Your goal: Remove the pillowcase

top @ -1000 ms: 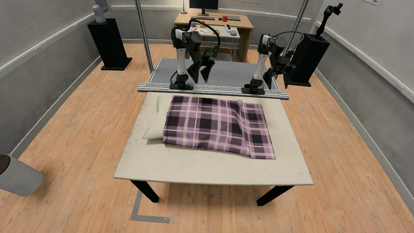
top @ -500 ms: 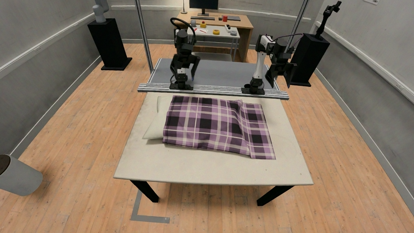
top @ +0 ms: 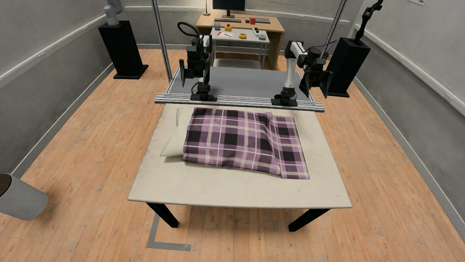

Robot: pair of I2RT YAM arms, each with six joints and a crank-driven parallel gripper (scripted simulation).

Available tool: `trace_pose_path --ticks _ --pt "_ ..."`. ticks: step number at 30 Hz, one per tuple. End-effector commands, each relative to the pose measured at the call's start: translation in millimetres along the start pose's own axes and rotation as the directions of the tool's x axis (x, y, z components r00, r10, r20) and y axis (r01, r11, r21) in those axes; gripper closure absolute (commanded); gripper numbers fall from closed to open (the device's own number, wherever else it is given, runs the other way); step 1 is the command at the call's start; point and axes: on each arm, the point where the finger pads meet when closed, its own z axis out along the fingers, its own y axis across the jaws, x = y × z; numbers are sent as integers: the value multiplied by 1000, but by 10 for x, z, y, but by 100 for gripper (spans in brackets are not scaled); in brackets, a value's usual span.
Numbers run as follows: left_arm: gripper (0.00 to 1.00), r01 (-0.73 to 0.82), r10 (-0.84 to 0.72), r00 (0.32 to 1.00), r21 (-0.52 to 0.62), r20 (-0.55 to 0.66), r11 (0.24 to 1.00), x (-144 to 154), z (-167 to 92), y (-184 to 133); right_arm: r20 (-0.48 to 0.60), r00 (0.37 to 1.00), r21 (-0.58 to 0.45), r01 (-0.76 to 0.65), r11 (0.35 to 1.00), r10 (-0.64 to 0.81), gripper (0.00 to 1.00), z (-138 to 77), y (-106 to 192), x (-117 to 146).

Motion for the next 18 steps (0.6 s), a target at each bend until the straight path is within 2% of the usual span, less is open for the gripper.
trace_pose_path --ticks 1,5,6,7,11,13,15,18 --pt "0 -8 8 997 4 79 1000 -201 -4 19 20 999 31 -30 999 29 0 40 -70 34" --pt "0 3 -3 997 -3 79 1000 -242 -28 30 14 1000 34 -18 999 18 0 6 -87 33" --pt "0 2 -2 998 -4 68 1000 -204 4 17 17 1000 29 -7 1000 7 54 -6 -75 -13" --pt "0 2 -2 997 -3 76 1000 -261 20 8 2 1000 33 -6 999 6 54 -33 -92 42" --pt "0 1 -1 996 -3 91 1000 -340 0 1 45 999 12 -3 1000 2 54 -26 -54 -201" --pt "0 0 0 997 -3 83 1000 -310 9 2 23 1000 13 -1 1000 1 54 -16 -62 -100" --pt "0 -1 1 998 -4 58 1000 -248 2 5 41 999 12 0 1000 -1 54 -24 -60 -198" --pt "0 -2 3 999 -5 50 1000 -221 -3 6 20 1000 8 3 1000 -3 54 -20 -51 -102"
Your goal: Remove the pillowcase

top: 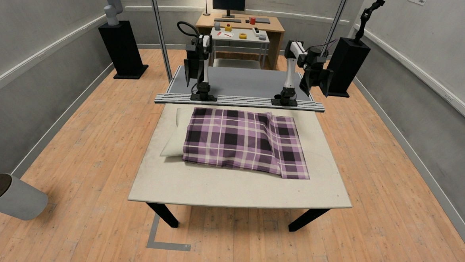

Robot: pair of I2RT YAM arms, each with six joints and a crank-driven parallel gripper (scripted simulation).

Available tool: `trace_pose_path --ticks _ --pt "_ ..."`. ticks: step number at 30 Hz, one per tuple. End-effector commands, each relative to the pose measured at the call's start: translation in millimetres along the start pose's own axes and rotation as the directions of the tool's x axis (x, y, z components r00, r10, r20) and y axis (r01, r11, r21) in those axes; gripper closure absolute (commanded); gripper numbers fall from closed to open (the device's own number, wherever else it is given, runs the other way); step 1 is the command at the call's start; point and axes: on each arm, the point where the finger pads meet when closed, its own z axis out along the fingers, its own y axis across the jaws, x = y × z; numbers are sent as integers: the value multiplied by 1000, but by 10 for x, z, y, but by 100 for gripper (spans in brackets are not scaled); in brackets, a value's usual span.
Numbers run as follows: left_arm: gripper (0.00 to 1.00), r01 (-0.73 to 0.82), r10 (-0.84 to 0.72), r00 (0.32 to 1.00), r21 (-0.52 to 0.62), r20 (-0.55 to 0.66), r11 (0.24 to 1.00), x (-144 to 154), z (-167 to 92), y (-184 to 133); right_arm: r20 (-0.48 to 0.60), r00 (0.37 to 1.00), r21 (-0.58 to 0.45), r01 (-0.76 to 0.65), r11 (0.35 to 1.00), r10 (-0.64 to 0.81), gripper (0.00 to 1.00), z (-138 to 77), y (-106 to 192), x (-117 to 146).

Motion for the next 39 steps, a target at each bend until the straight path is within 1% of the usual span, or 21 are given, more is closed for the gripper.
trace_pose_path --ticks 1,4,5,6,10,13,18,19,21,23,24,25,27,30,33,36,38,39 --pt "0 -1 1 1000 -9 26 1000 -151 -16 14 12 1000 3 10 1000 -10 54 -24 -34 -96" --pt "0 -1 1 1000 -8 30 1000 -169 -17 11 18 1000 5 10 1000 -10 54 -27 -38 -127" --pt "0 0 1 999 -10 36 1000 -143 -11 18 8 1000 3 -9 1000 9 54 -84 -51 -128" --pt "0 -1 1 999 -8 54 1000 -229 -10 11 -7 1000 -3 -15 1000 15 54 -116 -59 -124" --pt "0 -1 1 999 -8 54 1000 -229 -10 11 -156 987 -20 -50 999 46 54 -261 -148 178" --pt "0 -1 1 999 -8 54 1000 -229 -10 11 -281 956 -14 -89 996 81 54 -364 -257 440" --pt "0 -1 1 999 -8 54 1000 -229 -10 11 -385 912 31 -138 990 139 54 -603 -464 594" --pt "0 -1 1 999 -8 54 1000 -229 -10 11 -393 907 44 -148 988 154 54 -658 -503 592" --pt "0 -1 1 999 -8 54 1000 -229 -10 11 -393 907 44 -148 988 154 54 -658 -503 592" --pt "0 -1 1 999 -8 54 1000 -229 -10 11 -400 896 69 -179 981 192 54 -824 -539 557" --pt "0 -1 1 999 -8 54 1000 -229 -10 11 -437 868 95 -216 972 236 54 -838 -580 660" --pt "0 -1 1 999 -8 54 1000 -229 -10 11 -456 854 114 -224 968 251 54 -878 -635 704" --pt "0 -1 1 999 -8 54 1000 -229 -10 11 -476 832 148 -242 959 283 54 -968 -723 749" --pt "0 -1 1 999 -8 54 1000 -229 -10 11 -514 776 210 -299 931 366 54 -1139 -805 859" --pt "0 -1 1 999 -8 54 1000 -229 -10 11 -521 730 282 -342 896 443 54 -1292 -916 924" --pt "0 -1 1 999 -8 54 1000 -229 -10 11 -526 661 362 -395 844 535 54 -1452 -1013 1030" --pt "0 -1 1 999 -8 54 1000 -229 -10 11 -526 661 362 -395 844 535 54 -1452 -1013 1030" --pt "0 -1 1 999 -8 54 1000 -229 -10 11 -511 686 355 -381 854 519 54 -1421 -1054 983"
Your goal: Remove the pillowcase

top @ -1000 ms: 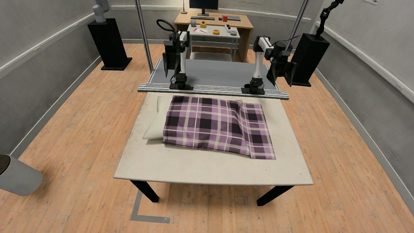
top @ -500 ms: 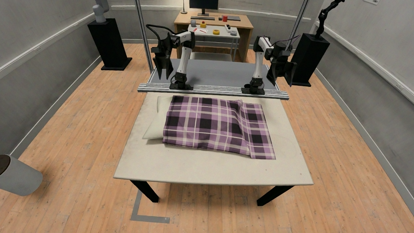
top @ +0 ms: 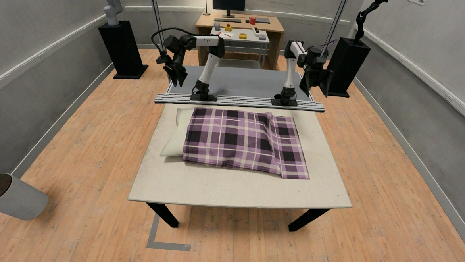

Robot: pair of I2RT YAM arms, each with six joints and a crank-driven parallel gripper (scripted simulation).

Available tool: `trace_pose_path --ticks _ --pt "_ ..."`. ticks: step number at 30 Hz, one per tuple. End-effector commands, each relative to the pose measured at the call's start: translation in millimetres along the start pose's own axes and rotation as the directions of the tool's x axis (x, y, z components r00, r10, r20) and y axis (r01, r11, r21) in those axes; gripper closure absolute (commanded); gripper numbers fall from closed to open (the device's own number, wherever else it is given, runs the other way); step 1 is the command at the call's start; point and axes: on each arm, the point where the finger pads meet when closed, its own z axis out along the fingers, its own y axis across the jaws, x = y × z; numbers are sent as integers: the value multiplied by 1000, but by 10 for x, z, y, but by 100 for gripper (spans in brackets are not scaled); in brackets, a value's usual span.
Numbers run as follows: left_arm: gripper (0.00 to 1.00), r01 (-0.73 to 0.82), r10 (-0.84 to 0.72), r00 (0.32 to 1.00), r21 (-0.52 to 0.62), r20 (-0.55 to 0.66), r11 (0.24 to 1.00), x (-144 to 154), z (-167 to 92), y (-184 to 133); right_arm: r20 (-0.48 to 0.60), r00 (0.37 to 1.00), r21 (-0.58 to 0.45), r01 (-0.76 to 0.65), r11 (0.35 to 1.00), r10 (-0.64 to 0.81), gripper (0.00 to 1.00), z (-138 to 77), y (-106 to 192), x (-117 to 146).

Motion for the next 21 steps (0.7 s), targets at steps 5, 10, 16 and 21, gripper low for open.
trace_pose_path --ticks 5,10,16,21 --pt "0 -1 1 998 -7 60 1000 -243 -9 8 -119 972 41 -200 979 203 54 -154 -251 228" --pt "0 -1 1 998 -7 60 1000 -243 -9 8 -182 885 127 -411 903 428 54 -186 -570 556" --pt "0 -1 1 998 -7 60 1000 -243 -9 8 -165 806 178 -542 821 568 54 -265 -798 660" --pt "0 -1 1 998 -7 60 1000 -243 -9 8 -191 661 204 -696 688 725 54 -239 -980 902"
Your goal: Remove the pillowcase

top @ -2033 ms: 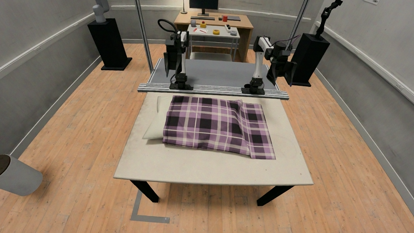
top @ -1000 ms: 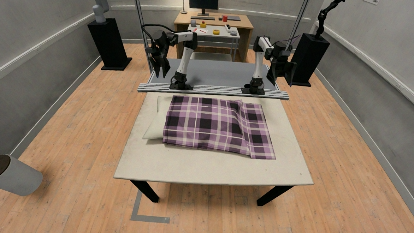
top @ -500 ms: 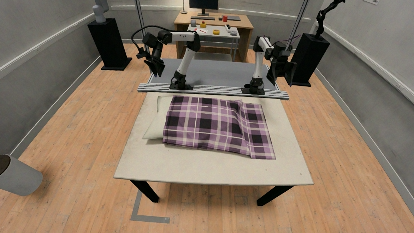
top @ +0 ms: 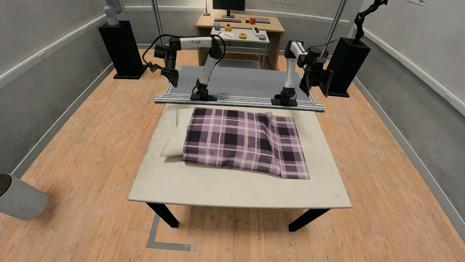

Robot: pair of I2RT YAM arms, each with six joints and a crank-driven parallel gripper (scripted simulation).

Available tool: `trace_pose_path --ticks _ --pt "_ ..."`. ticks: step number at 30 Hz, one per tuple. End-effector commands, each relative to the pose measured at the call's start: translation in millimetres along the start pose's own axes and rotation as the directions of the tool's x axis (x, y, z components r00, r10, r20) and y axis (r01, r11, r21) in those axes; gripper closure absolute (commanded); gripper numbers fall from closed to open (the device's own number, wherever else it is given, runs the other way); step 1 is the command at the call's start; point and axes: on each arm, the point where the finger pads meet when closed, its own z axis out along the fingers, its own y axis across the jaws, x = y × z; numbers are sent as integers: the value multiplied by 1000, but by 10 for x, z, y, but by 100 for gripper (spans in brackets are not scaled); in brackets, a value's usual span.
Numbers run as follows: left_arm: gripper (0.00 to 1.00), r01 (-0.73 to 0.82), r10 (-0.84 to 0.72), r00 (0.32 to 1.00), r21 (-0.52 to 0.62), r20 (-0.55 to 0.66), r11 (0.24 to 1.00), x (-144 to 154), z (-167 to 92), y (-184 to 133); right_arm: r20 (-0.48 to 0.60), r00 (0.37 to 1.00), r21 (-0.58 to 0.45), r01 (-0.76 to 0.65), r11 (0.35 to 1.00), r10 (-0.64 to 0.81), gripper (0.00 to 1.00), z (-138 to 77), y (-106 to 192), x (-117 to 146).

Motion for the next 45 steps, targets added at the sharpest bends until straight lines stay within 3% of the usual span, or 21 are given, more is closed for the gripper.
trace_pose_path --ticks 1,7,12,14,45 --pt "0 -1 1 998 -7 60 1000 -243 -9 8 -127 979 -31 -165 986 160 54 116 -168 214" --pt "0 -1 1 998 -7 60 1000 -243 -9 8 -216 937 -30 -286 958 274 54 291 -322 376" --pt "0 -1 1 998 -7 60 1000 -243 -9 8 -178 954 -28 -249 968 240 54 289 -331 289" --pt "0 -1 1 998 -7 60 1000 -243 -9 8 -221 933 12 -288 958 283 54 379 -386 390" --pt "0 -1 1 998 -7 60 1000 -243 -9 8 -205 940 9 -276 961 272 54 760 -339 461"
